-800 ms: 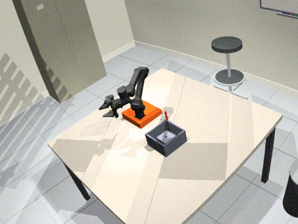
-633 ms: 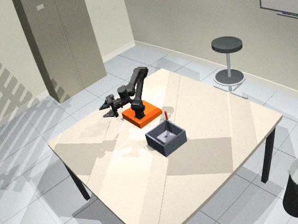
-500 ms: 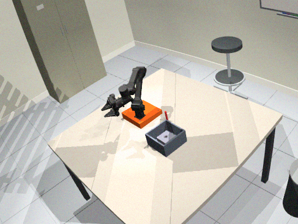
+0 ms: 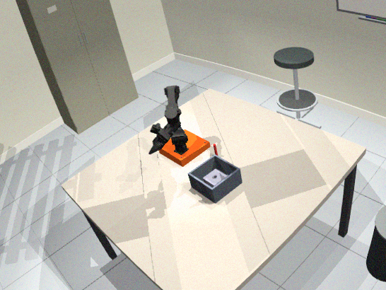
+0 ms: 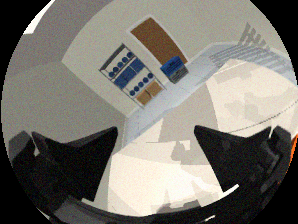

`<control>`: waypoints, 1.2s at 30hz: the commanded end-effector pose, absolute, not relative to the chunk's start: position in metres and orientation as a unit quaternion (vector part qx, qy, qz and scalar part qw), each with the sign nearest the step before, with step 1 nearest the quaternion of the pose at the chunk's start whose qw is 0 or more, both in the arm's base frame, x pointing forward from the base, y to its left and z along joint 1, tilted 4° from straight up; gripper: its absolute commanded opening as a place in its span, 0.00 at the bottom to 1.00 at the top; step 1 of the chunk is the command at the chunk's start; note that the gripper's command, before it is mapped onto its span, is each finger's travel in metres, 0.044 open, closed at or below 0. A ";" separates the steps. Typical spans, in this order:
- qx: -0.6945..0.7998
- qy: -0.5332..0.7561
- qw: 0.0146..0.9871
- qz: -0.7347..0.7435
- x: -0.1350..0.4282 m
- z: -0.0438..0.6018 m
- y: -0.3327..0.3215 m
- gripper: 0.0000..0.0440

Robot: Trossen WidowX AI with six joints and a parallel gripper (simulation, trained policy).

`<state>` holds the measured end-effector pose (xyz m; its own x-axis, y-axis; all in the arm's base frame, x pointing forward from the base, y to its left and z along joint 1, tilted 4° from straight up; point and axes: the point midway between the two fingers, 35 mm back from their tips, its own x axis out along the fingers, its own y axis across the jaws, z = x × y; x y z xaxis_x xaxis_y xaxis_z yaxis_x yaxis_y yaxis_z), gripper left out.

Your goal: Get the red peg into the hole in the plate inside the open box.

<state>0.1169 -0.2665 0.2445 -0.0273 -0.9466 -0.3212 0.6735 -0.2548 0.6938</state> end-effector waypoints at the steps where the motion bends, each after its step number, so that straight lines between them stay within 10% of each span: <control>1: 0.379 -0.126 0.614 -0.680 0.139 0.242 -0.257 1.00; 36: 0.293 0.381 0.769 -0.422 0.258 0.182 -0.047 1.00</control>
<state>0.2596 -0.0664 0.1897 0.3750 -0.4734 -0.7971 0.8872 0.4326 0.1605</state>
